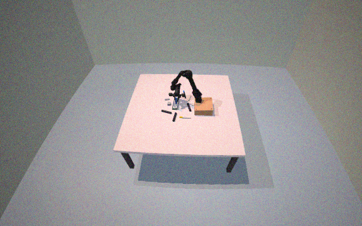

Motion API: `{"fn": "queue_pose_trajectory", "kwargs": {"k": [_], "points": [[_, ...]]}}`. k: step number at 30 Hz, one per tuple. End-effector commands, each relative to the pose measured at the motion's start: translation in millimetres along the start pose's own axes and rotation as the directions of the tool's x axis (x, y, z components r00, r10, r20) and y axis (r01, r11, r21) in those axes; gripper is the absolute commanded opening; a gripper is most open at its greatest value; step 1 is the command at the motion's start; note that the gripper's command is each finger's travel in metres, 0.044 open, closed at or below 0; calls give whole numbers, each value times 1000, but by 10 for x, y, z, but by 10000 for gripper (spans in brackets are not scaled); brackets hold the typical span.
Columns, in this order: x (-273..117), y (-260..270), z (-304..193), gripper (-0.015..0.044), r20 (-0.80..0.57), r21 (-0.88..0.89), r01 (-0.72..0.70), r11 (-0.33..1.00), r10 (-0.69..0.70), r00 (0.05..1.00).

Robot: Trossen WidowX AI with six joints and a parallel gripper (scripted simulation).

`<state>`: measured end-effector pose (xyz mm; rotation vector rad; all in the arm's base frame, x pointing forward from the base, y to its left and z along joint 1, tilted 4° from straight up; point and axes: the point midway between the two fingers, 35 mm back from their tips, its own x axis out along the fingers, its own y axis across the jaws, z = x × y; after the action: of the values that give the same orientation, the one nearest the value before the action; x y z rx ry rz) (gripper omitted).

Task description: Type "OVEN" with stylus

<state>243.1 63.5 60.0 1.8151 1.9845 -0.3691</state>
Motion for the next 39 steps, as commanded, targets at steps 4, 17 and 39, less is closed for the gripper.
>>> {"fn": "queue_pose_trajectory", "kwargs": {"k": [4,17,39], "points": [[-87,2,31,0,1,-3,2,1000,-2,1000],[-77,3,223,0,2,-5,3,1000,-3,1000],[-35,3,309,81,3,-4,3,1000,-3,1000]]}}
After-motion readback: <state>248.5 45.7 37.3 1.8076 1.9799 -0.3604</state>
